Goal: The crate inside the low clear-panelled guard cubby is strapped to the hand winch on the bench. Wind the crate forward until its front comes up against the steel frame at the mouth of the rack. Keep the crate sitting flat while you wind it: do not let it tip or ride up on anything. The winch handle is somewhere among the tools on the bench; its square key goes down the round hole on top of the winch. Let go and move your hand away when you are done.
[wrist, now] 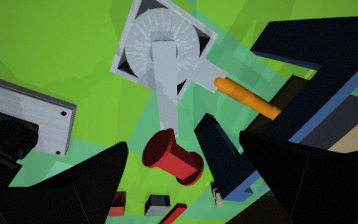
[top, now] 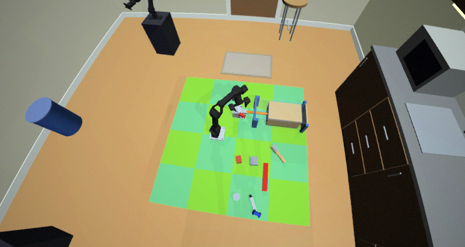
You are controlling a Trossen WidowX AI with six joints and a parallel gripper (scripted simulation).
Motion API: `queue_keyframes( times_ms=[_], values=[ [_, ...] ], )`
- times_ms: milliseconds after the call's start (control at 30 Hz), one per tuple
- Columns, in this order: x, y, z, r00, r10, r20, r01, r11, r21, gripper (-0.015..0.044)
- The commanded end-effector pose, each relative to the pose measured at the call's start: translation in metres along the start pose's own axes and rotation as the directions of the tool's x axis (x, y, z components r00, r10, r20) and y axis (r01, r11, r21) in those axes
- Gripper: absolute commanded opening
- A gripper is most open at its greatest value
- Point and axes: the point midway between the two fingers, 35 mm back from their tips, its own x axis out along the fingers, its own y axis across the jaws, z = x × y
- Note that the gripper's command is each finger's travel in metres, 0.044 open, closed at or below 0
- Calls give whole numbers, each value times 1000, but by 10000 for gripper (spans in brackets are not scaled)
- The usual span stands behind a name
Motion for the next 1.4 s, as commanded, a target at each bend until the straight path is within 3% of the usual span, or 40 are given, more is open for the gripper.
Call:
queue_keyframes(
  times_ms=[0,867,1367],
  values=[
    [-40,5,-11,995,-53,89,54,998,-10,440],
    [-40,4,-12,995,-55,85,56,998,-4,440],
    [-40,4,-12,995,-55,85,56,998,-4,46]
  ],
)
